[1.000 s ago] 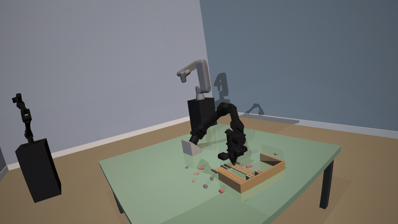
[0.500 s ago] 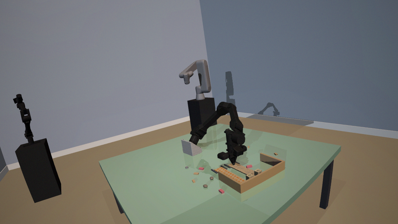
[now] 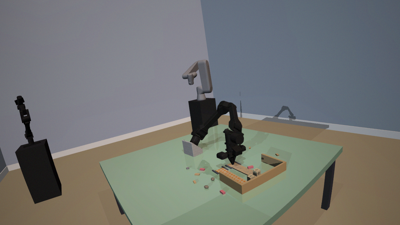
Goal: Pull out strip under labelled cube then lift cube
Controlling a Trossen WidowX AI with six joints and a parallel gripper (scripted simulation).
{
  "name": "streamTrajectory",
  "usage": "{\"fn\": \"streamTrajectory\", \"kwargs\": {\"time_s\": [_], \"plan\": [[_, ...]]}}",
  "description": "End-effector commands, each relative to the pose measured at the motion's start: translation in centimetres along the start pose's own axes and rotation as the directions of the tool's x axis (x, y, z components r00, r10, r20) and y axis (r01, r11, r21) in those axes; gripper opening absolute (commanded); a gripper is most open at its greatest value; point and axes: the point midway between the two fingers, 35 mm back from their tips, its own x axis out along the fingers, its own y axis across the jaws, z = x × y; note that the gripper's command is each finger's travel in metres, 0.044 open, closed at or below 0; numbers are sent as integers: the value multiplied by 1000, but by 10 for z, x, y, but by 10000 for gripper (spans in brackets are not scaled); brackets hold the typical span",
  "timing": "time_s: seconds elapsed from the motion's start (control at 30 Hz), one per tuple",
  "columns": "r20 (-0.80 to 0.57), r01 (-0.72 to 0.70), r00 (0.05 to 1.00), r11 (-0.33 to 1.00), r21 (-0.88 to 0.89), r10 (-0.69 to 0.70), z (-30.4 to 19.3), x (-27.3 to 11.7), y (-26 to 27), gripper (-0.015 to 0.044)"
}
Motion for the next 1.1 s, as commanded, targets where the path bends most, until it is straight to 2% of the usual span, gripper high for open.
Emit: {"fn": "streamTrajectory", "kwargs": {"time_s": [0.0, 1.07], "plan": [[-22, -3, 1000, 1000, 7, 3, -13, 6, -1, 0], [-24, -3, 1000, 1000, 9, 3, -61, 6, 0, 0]]}}
